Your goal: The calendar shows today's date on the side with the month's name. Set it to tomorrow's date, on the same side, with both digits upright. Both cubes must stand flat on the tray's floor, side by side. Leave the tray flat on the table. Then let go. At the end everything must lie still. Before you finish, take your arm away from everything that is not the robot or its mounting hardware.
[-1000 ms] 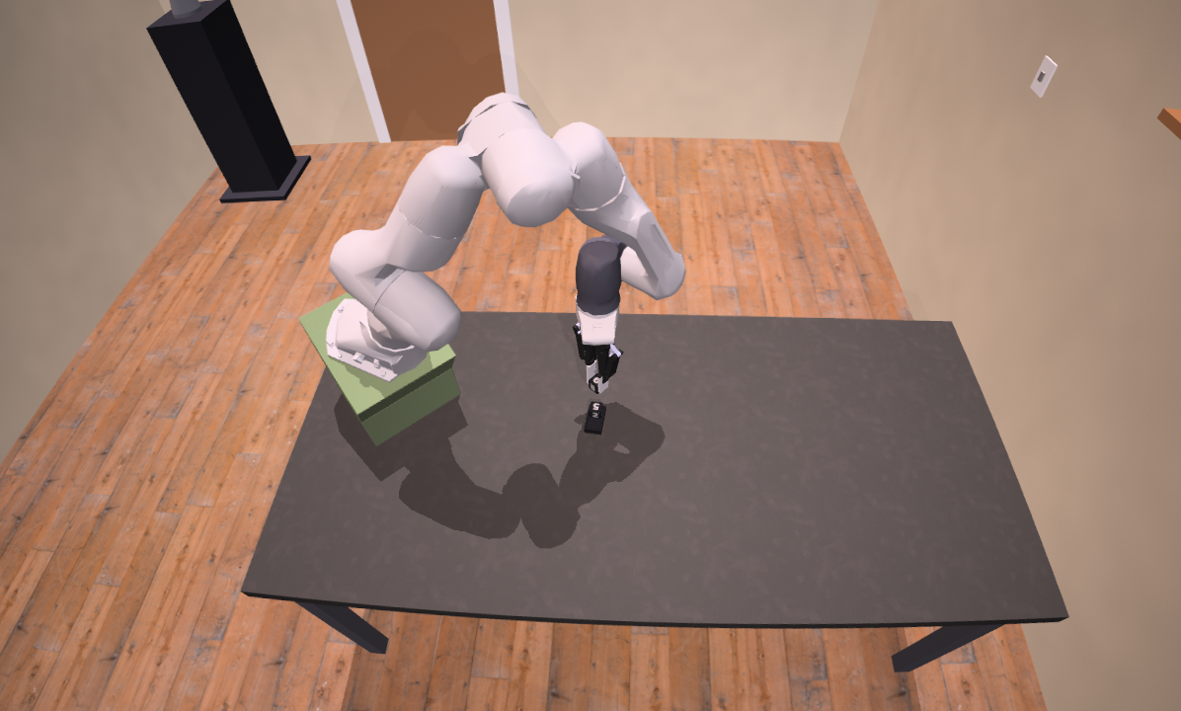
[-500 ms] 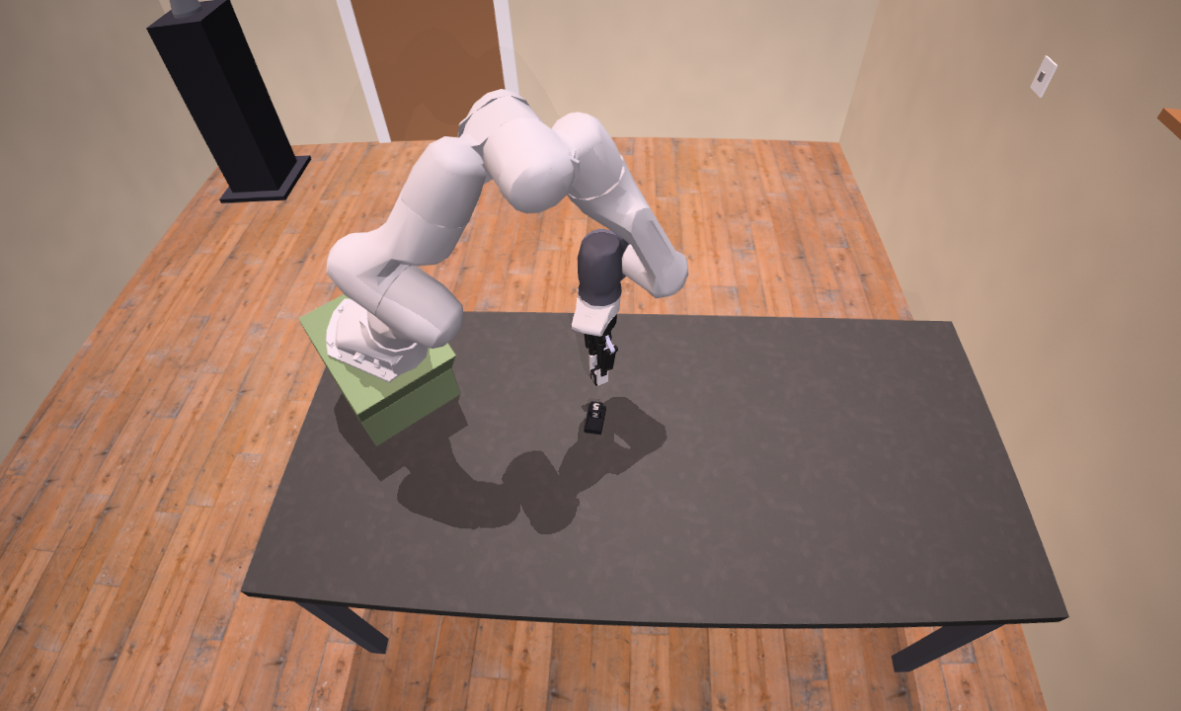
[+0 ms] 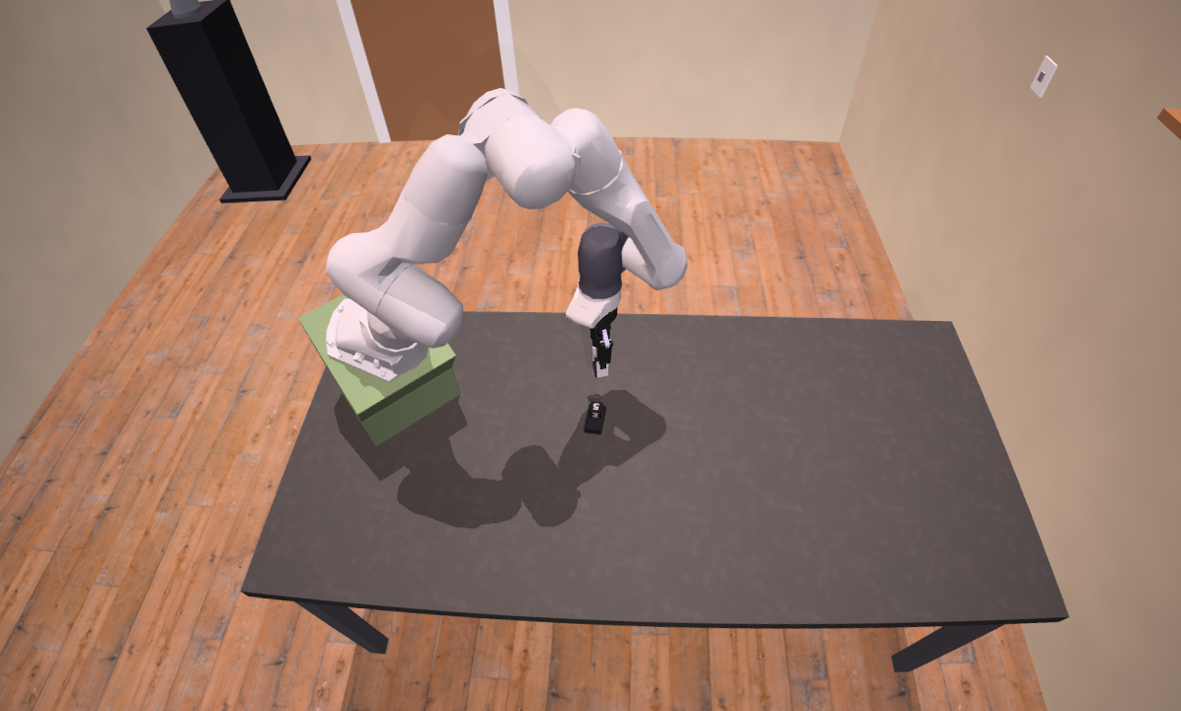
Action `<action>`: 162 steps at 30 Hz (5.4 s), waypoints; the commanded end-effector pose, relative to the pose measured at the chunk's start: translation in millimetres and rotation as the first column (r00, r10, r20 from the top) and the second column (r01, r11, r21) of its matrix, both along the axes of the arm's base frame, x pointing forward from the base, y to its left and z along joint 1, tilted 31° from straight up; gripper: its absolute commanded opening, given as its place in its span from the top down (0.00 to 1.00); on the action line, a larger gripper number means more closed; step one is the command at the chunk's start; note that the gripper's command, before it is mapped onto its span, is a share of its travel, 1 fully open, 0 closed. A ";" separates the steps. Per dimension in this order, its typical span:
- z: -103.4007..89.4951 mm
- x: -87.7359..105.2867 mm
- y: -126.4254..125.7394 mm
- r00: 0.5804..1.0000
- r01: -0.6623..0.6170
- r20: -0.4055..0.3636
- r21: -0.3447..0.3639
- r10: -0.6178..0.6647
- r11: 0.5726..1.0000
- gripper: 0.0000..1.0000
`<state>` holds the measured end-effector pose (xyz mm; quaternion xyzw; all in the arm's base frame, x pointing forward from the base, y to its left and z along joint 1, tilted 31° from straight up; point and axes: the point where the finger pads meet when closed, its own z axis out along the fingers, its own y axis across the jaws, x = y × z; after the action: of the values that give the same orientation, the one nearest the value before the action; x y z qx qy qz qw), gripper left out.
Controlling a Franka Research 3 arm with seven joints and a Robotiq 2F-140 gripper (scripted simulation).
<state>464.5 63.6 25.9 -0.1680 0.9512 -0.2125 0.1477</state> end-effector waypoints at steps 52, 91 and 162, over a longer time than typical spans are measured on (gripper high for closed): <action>-55.8 21.8 5.9 0.928 0.327 0.129 0.162 -0.349 0.931 0.84; -92.5 37.0 -9.3 0.928 0.327 0.129 0.162 -0.349 0.931 0.84; -94.1 35.3 -7.3 0.926 0.333 0.130 0.166 -0.355 0.928 0.84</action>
<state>500.2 54.1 -66.5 0.0275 0.9636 -0.1827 0.1934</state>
